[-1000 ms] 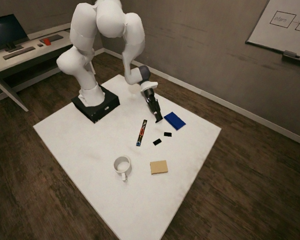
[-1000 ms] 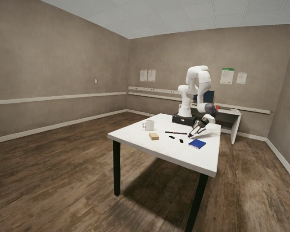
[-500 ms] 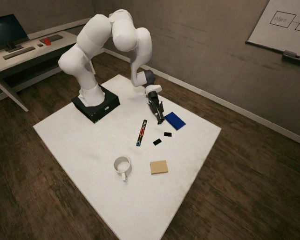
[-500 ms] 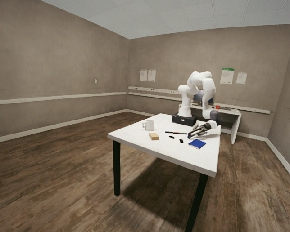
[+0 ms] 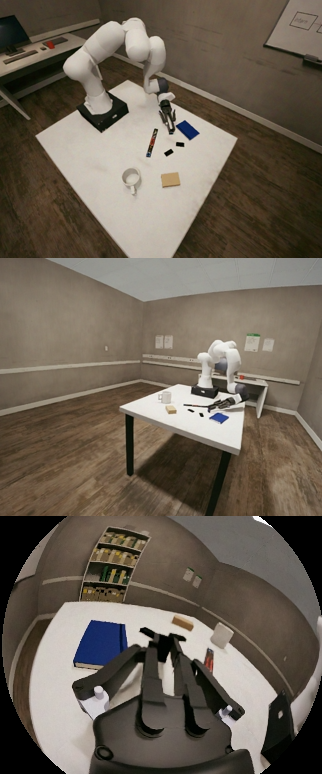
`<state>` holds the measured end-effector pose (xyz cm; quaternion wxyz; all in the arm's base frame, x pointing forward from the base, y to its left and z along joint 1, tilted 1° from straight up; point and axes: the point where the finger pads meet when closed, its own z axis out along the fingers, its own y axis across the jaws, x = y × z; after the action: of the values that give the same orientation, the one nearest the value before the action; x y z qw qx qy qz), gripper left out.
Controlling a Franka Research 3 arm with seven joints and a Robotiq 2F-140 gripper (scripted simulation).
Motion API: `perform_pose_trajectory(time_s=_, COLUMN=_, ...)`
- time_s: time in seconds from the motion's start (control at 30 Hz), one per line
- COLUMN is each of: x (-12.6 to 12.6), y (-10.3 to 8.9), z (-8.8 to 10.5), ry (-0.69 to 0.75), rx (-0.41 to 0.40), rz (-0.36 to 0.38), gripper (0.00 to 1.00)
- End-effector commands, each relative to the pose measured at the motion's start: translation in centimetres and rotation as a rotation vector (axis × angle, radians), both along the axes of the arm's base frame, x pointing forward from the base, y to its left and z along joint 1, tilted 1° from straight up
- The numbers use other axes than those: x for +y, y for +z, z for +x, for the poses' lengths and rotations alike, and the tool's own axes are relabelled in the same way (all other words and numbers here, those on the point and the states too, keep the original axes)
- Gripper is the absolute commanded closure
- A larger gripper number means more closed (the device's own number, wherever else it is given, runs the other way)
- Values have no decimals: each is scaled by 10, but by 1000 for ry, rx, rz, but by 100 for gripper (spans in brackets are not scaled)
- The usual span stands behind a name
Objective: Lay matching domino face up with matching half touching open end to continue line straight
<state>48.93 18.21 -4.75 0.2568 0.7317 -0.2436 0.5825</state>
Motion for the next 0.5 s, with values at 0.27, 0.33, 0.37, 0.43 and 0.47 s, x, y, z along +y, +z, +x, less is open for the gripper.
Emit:
perform_pose_trajectory(time_s=0.27, x=-2, y=0, z=-1, ry=-24, rx=-73, rz=67, gripper=77)
perform_pose_trajectory(time_s=0.33, x=-2, y=0, z=-1, ry=-24, rx=-73, rz=67, gripper=66)
perform_pose_trajectory(time_s=0.37, x=-2, y=0, z=-1, ry=-24, rx=-73, rz=67, gripper=66)
perform_pose_trajectory(time_s=0.43, x=-2, y=0, z=-1, ry=-24, rx=-73, rz=67, gripper=66)
perform_pose_trajectory(time_s=0.47, x=-2, y=0, z=-1, ry=-24, rx=-73, rz=67, gripper=66)
